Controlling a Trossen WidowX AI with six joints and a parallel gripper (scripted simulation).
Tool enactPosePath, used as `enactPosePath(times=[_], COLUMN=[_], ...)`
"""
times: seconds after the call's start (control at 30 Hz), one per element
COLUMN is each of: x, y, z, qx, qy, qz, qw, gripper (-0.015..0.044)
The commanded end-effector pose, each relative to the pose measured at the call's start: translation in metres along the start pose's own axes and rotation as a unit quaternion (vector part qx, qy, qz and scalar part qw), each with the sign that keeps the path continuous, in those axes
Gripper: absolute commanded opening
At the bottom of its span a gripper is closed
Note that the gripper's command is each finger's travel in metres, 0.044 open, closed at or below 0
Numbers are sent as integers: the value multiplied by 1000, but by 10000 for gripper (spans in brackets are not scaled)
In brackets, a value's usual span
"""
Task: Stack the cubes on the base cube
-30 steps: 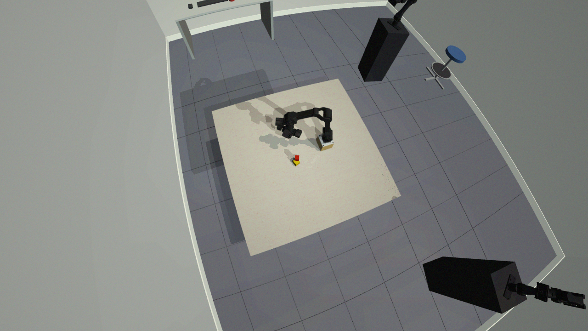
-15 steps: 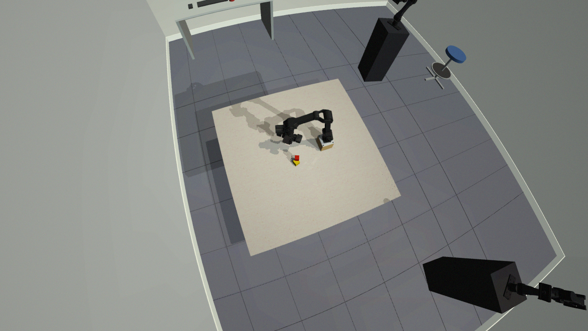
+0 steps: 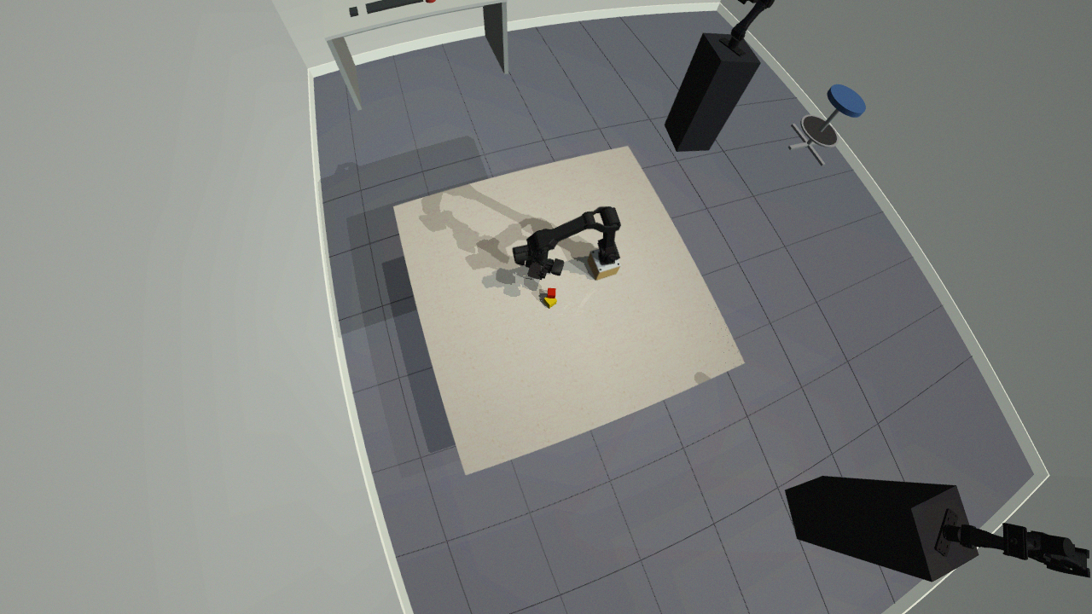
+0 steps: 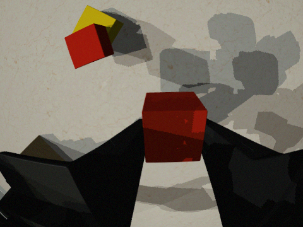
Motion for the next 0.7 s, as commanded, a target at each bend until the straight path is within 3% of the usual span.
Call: enactPosePath(times=[0.0, 0.67], x=[6, 44], y=[0, -1], z=[12, 65], qx=[-2, -6], qy=[6, 46], qz=[-1, 1], qw=[1000, 999], gripper=[105, 105])
Point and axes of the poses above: the point midway between the two fingers, 35 mm back from their tips, its own y axis back along the fingers, its own x axis across the jaws, z = x × y, the point moved 2 cm from there along y, back along the fingers, and after that the axes turned 3 degrees about y, right-handed, at the moved point
